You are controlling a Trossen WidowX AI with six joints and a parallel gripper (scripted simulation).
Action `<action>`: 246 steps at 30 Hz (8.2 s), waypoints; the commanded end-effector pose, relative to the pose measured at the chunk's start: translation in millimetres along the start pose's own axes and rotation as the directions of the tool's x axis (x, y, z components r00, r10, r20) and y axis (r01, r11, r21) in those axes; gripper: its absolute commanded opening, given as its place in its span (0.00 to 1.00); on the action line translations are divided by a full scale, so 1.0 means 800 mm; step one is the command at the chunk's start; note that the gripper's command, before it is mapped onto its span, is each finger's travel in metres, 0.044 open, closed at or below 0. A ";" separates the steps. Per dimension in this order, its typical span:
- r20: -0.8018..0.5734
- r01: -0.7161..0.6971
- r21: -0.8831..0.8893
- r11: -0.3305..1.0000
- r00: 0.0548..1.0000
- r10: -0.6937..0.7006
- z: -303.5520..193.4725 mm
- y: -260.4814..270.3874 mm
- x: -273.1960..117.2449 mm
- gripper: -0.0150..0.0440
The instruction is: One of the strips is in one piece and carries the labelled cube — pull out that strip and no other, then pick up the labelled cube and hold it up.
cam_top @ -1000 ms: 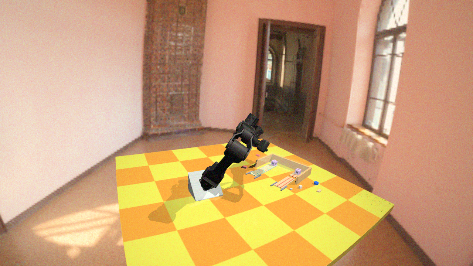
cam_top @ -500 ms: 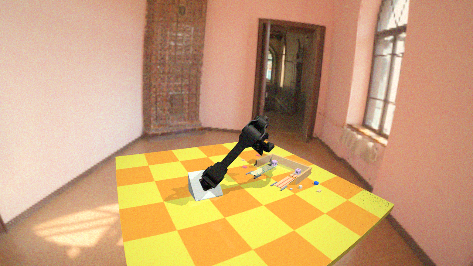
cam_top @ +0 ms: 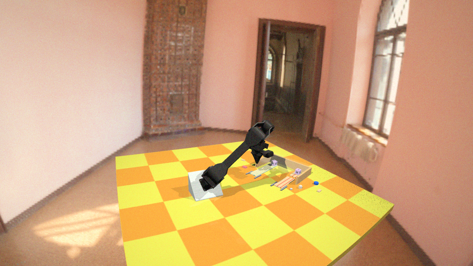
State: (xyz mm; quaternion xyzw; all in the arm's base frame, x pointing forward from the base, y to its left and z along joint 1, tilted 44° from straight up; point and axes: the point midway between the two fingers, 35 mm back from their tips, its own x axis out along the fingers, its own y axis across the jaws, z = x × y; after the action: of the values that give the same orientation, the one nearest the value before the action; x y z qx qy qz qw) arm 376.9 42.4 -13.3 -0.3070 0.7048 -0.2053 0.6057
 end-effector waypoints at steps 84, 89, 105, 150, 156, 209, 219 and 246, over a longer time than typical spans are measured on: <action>-0.002 -0.002 0.009 1.000 1.000 0.002 0.000 -0.001 0.087 0.25; -0.002 -0.002 0.009 1.000 1.000 0.002 0.000 -0.001 0.087 0.25; -0.002 -0.002 0.009 1.000 1.000 0.002 0.001 -0.001 0.089 0.25; -0.004 -0.002 0.007 1.000 1.000 0.002 -0.060 0.002 0.093 0.25; -0.004 -0.002 0.007 1.000 1.000 0.002 -0.071 0.002 0.093 0.25; -0.007 -0.002 0.004 1.000 1.000 0.002 -0.170 0.005 0.094 0.25; -0.008 -0.002 0.003 1.000 1.000 0.002 -0.187 0.006 0.094 0.25; -0.009 -0.002 0.002 1.000 1.000 0.002 -0.222 0.007 0.094 0.25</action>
State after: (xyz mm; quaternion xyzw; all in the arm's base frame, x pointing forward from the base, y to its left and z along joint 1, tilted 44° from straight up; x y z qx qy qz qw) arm 206.4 -14.6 -36.7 -0.3038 0.6976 -0.2054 0.6155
